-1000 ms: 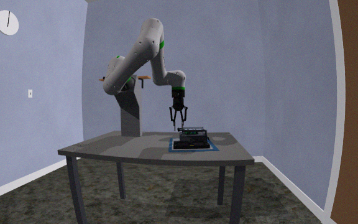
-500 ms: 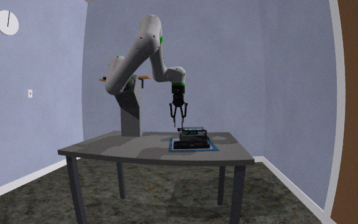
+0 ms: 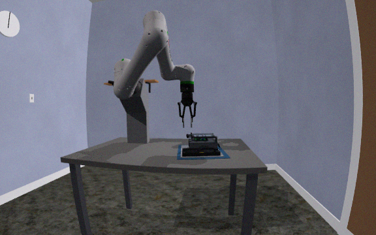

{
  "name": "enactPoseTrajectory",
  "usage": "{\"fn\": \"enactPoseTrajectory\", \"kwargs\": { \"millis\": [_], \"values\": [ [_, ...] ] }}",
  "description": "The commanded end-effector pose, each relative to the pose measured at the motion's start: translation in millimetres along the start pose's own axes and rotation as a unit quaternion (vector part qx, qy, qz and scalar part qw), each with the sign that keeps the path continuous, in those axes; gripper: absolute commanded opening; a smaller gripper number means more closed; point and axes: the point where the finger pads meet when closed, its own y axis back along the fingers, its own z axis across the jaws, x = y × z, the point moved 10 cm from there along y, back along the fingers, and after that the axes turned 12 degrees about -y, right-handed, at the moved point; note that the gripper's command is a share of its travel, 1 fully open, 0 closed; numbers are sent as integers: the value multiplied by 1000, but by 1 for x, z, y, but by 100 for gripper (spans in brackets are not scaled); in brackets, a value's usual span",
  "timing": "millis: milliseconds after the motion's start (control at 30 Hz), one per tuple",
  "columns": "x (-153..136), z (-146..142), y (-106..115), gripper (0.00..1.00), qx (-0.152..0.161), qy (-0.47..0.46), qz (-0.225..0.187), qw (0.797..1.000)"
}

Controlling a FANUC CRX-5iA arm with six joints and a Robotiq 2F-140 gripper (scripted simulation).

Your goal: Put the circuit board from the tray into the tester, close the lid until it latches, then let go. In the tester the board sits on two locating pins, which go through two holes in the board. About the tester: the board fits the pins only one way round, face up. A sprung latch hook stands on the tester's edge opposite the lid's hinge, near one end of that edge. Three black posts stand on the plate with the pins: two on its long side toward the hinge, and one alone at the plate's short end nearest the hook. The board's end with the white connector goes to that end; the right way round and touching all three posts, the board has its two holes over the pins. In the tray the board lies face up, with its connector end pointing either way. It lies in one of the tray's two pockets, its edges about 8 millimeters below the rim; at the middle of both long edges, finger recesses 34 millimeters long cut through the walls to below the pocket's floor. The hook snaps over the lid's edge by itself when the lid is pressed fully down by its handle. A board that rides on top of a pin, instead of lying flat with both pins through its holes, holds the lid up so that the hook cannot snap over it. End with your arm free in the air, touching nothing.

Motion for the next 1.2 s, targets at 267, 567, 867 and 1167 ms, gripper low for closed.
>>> {"fn": "enactPoseTrajectory", "kwargs": {
  "millis": [267,567,867,1167],
  "values": [
    [0,0,23,30,-1,0,0,1000],
    [0,0,28,30,-1,0,0,1000],
    [0,0,28,100,-1,0,0,1000],
    [0,0,28,100,-1,0,0,1000]
  ]
}}
